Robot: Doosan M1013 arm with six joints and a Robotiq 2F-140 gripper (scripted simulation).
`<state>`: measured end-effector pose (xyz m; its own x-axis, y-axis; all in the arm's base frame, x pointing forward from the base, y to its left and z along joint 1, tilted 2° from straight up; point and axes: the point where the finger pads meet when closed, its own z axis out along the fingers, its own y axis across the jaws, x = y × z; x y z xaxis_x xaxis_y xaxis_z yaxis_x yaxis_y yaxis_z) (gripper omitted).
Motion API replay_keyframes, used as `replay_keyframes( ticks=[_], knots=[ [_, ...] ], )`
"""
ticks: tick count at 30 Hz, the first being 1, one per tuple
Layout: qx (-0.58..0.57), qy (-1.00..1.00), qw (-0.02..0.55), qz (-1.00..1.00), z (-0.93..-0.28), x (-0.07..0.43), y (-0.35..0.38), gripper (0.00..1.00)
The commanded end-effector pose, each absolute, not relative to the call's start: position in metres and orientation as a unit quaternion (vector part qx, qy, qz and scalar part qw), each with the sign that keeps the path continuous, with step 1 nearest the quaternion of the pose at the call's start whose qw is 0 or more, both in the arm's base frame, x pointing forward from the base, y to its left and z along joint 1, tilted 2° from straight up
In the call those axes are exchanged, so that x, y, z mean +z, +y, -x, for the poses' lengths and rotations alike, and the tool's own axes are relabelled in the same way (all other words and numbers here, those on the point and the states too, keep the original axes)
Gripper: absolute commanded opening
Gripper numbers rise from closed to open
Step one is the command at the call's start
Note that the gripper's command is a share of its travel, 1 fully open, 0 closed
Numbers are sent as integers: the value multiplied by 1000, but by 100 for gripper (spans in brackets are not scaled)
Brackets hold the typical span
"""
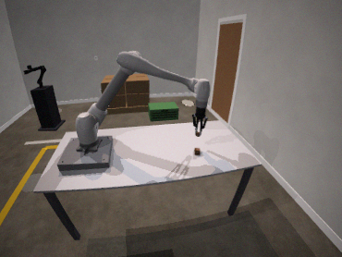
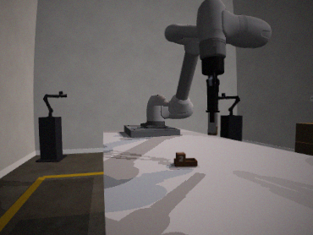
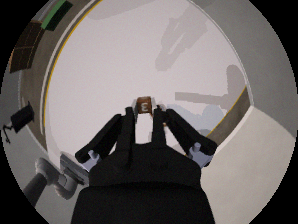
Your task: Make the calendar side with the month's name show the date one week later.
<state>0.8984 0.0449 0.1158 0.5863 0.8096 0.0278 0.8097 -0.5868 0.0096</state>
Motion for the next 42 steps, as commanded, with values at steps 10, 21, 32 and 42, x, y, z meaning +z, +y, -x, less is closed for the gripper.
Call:
replay_keyframes(
  ticks=[10,21,32,42],
  knots=[
    [-17,-624,2,781,-900,115,56,24],
    [-17,-645,2,764,-900,115,58,24],
    [-17,-645,2,764,-900,114,58,24],
    [-17,-645,2,764,-901,94,58,24]
  ],
)
